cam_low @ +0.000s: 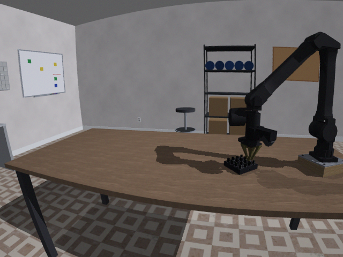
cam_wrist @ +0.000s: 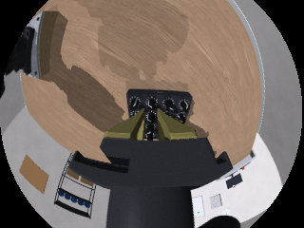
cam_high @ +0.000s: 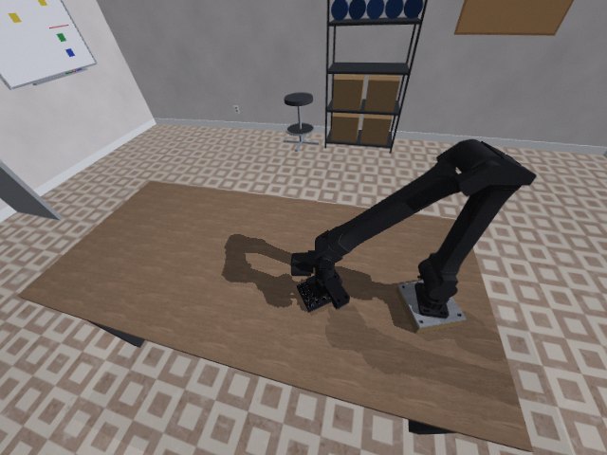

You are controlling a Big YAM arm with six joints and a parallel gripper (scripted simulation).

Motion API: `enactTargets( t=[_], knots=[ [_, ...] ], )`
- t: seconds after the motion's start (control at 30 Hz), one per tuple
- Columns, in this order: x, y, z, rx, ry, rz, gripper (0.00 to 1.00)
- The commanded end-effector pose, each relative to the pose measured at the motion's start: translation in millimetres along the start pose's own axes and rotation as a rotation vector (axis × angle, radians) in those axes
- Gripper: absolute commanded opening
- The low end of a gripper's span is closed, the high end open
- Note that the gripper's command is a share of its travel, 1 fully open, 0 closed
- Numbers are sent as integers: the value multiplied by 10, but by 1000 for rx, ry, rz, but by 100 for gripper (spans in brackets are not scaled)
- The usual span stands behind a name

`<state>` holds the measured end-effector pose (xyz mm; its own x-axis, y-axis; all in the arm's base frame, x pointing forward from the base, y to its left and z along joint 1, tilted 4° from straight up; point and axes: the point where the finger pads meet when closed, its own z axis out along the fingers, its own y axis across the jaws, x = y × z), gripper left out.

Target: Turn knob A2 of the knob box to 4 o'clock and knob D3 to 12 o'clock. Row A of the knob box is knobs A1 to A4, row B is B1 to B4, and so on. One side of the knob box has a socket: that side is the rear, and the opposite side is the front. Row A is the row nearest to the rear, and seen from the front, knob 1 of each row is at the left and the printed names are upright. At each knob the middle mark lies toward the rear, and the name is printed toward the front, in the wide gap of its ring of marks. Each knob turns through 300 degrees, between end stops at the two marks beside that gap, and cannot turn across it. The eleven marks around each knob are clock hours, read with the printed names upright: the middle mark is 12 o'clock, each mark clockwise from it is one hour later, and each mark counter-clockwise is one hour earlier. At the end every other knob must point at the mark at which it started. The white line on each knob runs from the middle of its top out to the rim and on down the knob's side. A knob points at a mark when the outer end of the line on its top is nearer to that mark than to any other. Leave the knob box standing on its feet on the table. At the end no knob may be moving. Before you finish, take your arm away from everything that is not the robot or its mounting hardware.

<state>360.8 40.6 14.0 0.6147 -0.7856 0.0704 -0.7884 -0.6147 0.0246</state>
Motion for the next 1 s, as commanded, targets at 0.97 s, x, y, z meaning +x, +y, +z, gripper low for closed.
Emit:
enactTargets(
  t=[0.97],
  knots=[
    [112,-125,-51,28,10,5,18]
  ],
)
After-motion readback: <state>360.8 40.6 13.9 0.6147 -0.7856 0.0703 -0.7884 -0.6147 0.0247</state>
